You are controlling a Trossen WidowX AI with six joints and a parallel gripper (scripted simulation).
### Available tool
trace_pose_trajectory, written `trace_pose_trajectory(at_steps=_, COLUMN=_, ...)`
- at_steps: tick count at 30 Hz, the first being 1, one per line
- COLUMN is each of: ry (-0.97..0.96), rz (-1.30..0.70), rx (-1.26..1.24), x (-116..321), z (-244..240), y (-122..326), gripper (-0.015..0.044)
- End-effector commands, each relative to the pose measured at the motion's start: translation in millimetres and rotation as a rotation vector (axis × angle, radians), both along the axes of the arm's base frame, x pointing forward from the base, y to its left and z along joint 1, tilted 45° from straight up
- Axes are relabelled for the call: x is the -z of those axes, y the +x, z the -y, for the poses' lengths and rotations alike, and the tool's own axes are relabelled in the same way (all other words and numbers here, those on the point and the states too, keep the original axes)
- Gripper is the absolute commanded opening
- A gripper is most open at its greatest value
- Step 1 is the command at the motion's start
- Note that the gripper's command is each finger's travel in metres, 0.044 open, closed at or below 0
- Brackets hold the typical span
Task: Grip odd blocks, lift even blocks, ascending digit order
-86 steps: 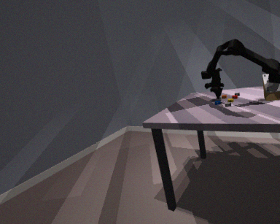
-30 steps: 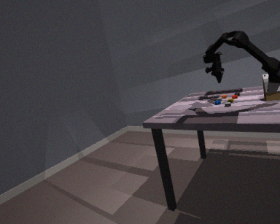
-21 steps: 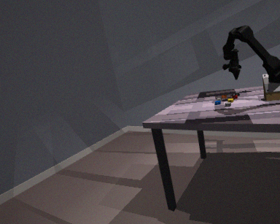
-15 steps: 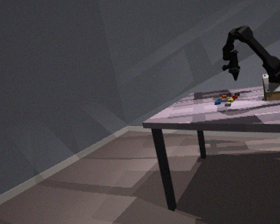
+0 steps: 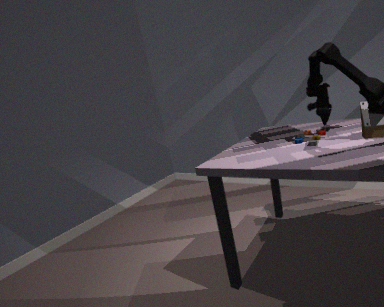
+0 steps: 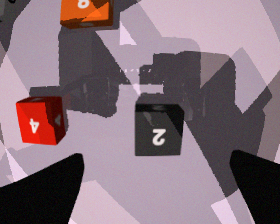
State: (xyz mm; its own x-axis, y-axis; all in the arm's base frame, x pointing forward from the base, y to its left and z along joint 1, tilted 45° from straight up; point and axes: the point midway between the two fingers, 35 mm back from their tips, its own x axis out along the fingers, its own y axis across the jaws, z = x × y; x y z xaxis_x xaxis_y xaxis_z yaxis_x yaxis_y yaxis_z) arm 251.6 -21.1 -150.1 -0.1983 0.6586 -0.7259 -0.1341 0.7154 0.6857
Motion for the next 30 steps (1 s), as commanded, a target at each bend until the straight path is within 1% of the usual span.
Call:
trace_pose_trajectory(at_steps=1, ry=0.003, rz=-0.006, rx=0.005, x=4, z=-4, y=-2, gripper=0.04)
trace_pose_trajectory(at_steps=20, ry=0.005, rz=-0.006, rx=0.005, x=24, z=-23, y=-8, gripper=0.04)
trace_pose_trajectory(at_steps=30, ry=0.005, rz=-0.006, rx=0.005, x=24, z=-23, y=-8, gripper=0.0138)
